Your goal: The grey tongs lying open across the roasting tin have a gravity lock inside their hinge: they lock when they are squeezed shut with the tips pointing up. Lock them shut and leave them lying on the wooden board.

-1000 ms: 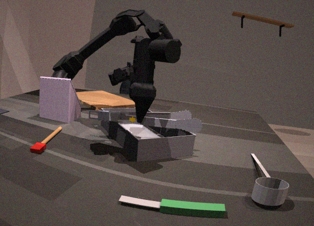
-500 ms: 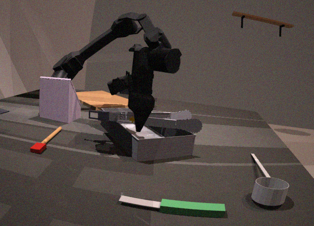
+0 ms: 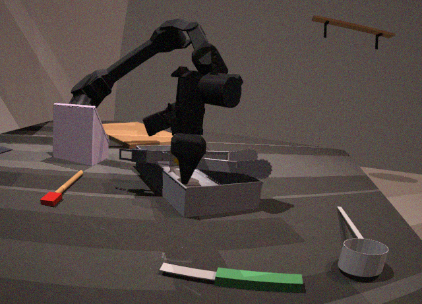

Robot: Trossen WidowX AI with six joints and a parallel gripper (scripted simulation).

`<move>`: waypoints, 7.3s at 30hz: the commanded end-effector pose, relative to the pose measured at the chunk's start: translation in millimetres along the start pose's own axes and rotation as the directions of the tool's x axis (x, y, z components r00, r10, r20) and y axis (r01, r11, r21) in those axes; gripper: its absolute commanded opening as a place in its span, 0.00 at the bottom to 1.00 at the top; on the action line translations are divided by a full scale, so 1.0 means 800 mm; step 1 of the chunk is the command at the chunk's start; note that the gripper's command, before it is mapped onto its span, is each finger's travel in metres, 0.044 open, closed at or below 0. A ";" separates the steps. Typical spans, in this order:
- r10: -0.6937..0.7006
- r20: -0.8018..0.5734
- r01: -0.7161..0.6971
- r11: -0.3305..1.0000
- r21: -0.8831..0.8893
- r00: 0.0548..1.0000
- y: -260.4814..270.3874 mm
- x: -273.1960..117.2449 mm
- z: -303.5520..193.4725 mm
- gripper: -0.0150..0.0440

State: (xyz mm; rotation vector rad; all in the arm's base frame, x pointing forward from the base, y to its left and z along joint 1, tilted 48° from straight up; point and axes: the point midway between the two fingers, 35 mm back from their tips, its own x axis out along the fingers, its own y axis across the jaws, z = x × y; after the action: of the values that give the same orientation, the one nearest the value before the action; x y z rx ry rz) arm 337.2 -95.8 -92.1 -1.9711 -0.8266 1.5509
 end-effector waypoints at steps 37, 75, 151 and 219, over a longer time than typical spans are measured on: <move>0.001 0.000 -0.001 1.000 -0.001 1.000 0.000 -0.001 0.000 0.43; 0.001 0.001 -0.001 1.000 0.005 1.000 0.001 -0.162 0.001 0.00; 0.077 0.077 0.038 0.416 -0.908 0.994 -0.462 -0.134 -0.031 0.00; -0.039 -0.007 -0.020 -0.347 -0.938 0.999 -0.689 -0.177 0.210 0.00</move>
State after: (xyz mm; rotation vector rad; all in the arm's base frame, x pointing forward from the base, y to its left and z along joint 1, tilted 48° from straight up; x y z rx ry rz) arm 72.1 190.8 346.2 -2.8179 -2.9089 0.3595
